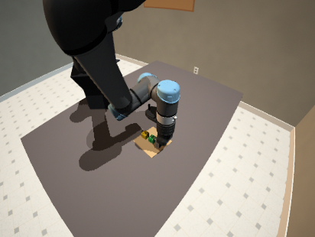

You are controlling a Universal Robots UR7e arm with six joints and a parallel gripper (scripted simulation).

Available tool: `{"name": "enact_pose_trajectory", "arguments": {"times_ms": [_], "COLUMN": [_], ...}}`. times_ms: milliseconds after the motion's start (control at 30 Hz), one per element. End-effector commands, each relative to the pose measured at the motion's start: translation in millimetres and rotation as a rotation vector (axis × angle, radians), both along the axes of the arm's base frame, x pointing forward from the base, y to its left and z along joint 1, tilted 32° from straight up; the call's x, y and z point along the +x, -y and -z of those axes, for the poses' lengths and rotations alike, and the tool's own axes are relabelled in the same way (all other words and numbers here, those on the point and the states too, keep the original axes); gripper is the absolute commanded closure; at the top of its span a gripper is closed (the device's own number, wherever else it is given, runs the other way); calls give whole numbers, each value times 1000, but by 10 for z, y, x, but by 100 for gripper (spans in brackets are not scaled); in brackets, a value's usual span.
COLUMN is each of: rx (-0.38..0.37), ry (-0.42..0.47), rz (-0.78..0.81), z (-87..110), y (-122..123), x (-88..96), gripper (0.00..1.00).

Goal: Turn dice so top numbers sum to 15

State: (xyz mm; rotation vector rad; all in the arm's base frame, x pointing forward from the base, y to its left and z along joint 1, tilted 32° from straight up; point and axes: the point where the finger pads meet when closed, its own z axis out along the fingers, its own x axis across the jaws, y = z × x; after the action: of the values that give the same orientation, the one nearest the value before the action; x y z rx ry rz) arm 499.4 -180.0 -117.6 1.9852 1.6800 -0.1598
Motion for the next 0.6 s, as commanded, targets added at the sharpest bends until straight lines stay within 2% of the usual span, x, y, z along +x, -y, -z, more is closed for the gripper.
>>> {"name": "enact_pose_trajectory", "arguments": {"times_ms": [0, 567], "rx": [0, 0], "ry": [1, 1], "rz": [0, 0], "z": [-5, 14], "y": [-1, 9], "x": [4, 9], "gripper": [43, 43]}}
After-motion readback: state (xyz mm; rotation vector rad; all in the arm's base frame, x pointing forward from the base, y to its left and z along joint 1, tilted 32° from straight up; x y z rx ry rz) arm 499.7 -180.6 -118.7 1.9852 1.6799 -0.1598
